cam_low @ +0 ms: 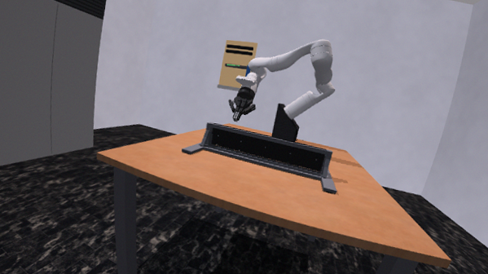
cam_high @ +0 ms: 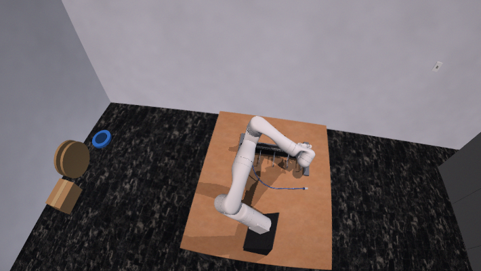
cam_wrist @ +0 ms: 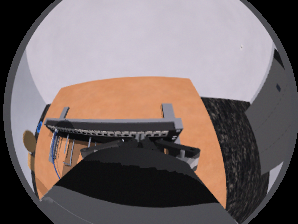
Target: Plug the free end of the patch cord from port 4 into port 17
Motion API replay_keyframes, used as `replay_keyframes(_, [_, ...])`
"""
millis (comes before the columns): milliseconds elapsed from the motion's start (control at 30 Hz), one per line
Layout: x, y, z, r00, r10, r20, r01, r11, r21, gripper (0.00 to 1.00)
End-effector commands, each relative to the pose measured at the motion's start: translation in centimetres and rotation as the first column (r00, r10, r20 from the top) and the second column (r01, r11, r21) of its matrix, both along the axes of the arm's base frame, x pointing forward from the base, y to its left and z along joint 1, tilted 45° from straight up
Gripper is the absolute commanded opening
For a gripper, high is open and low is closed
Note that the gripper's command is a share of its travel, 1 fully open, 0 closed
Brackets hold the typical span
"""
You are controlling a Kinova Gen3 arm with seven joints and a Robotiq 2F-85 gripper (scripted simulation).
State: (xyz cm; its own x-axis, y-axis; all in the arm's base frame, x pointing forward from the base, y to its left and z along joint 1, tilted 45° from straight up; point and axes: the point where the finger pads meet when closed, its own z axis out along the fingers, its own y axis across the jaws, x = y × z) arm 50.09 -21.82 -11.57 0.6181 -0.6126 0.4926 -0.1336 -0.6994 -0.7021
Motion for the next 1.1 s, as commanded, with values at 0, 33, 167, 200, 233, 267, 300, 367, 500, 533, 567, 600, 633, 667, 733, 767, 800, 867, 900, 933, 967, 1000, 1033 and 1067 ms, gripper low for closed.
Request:
replay_keyframes(0, [-1.2, -0.8, 0.8, 1.000, -0.009, -0.002, 0.009, 1.000, 0.002, 0.00])
replay_keyframes(33, [-1.7, -1.1, 1.2, 1.000, -0.009, -0.002, 0.009, 1.000, 0.002, 0.00])
replay_keyframes(167, [-2.8, -1.6, 1.9, 1.000, -0.009, -0.002, 0.009, 1.000, 0.002, 0.00])
replay_keyframes(200, [-3.5, -1.9, 2.3, 1.000, -0.009, -0.002, 0.009, 1.000, 0.002, 0.00])
replay_keyframes(233, [-4.1, -2.2, 2.8, 1.000, -0.009, -0.002, 0.009, 1.000, 0.002, 0.00])
replay_keyframes(267, [-4.8, -2.6, 3.2, 1.000, -0.009, -0.002, 0.009, 1.000, 0.002, 0.00])
replay_keyframes(300, [-5.5, -2.9, 3.7, 1.000, -0.009, -0.002, 0.009, 1.000, 0.002, 0.00])
replay_keyframes(367, [-6.8, -3.5, 4.5, 1.000, -0.009, -0.002, 0.009, 1.000, 0.001, 0.00])
replay_keyframes(500, [-9.0, -4.5, 6.0, 1.000, -0.008, -0.002, 0.008, 1.000, 0.001, 0.00])
replay_keyframes(533, [-9.4, -4.7, 6.2, 1.000, -0.008, -0.002, 0.008, 1.000, 0.001, 0.00])
replay_keyframes(567, [-9.7, -4.9, 6.5, 1.000, -0.008, -0.002, 0.008, 1.000, 0.001, 0.00])
replay_keyframes(600, [-10.0, -5.0, 6.6, 1.000, -0.008, -0.002, 0.008, 1.000, 0.001, 0.00])
replay_keyframes(633, [-10.2, -5.1, 6.8, 1.000, -0.008, -0.002, 0.008, 1.000, 0.001, 0.00])
replay_keyframes(667, [-10.4, -5.2, 6.9, 1.000, -0.008, -0.002, 0.008, 1.000, 0.001, 0.00])
replay_keyframes(733, [-10.4, -5.2, 6.9, 1.000, -0.008, -0.002, 0.008, 1.000, 0.001, 0.00])
replay_keyframes(767, [-10.5, -5.2, 7.0, 1.000, -0.008, -0.002, 0.008, 1.000, 0.001, 0.00])
replay_keyframes(800, [-10.5, -5.3, 7.0, 1.000, -0.008, -0.002, 0.008, 1.000, 0.001, 0.00])
replay_keyframes(867, [-10.6, -5.3, 7.0, 1.000, -0.008, -0.002, 0.008, 1.000, 0.001, 0.00])
replay_keyframes(900, [-10.6, -5.3, 7.0, 1.000, -0.008, -0.002, 0.008, 1.000, 0.001, 0.00])
replay_keyframes(933, [-10.6, -5.3, 7.0, 1.000, -0.008, -0.002, 0.008, 1.000, 0.001, 0.00])
replay_keyframes(967, [-10.6, -5.3, 7.0, 1.000, -0.008, -0.002, 0.008, 1.000, 0.001, 0.00])
replay_keyframes(1000, [-10.6, -5.3, 7.0, 1.000, -0.006, -0.002, 0.006, 1.000, 0.000, 0.00])
replay_keyframes(1033, [-10.6, -5.3, 7.0, 1.000, -0.005, -0.002, 0.005, 1.000, -0.002, 0.00])
replay_keyframes(1067, [-10.6, -5.3, 6.9, 1.000, -0.002, -0.001, 0.002, 1.000, -0.004, 0.00])
